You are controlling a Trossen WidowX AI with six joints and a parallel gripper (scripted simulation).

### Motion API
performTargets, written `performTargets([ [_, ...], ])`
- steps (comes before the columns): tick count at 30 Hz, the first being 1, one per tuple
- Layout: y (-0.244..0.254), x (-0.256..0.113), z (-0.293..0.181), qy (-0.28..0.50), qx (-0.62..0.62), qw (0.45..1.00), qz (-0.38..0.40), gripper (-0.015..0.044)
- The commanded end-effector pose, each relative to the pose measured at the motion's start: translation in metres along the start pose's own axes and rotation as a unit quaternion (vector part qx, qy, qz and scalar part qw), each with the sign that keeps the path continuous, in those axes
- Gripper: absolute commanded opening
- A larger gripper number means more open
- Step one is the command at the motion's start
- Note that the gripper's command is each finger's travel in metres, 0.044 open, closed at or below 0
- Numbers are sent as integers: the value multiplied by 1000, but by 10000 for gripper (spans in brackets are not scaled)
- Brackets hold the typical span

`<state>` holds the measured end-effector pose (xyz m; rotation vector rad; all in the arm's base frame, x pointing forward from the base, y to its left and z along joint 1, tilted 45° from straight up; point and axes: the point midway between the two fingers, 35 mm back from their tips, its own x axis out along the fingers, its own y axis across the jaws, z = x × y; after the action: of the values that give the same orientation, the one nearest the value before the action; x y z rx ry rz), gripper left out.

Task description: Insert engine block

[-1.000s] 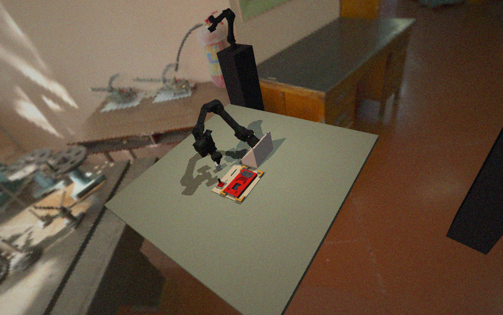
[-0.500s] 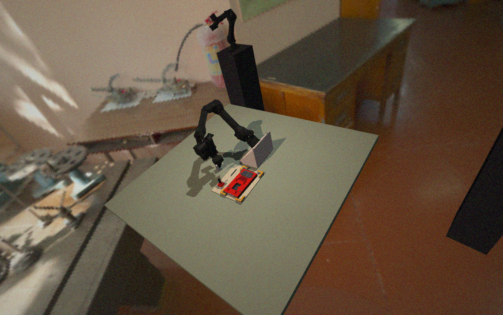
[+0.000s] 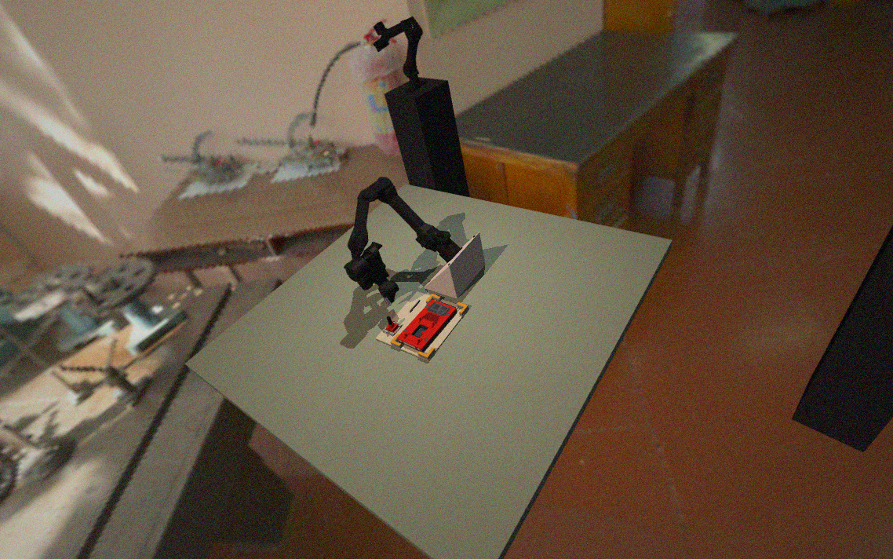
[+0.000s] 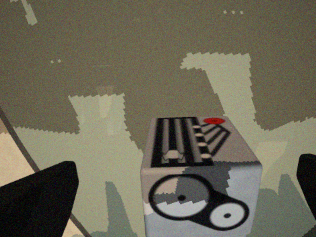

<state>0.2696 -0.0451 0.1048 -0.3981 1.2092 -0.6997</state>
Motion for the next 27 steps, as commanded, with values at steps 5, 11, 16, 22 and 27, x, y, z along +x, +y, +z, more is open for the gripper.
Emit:
performTargets([
  [5, -1, 13, -1, -1, -4, 1000, -4, 440],
  [11, -2, 15, -1, -1, -4, 1000, -4, 361],
  [16, -2, 15, -1, -1, -4, 1000, -4, 230],
  [22, -2, 15, -1, -1, -4, 1000, -4, 131],
  [27, -2, 15, -1, -1, -4, 1000, -4, 78],
])
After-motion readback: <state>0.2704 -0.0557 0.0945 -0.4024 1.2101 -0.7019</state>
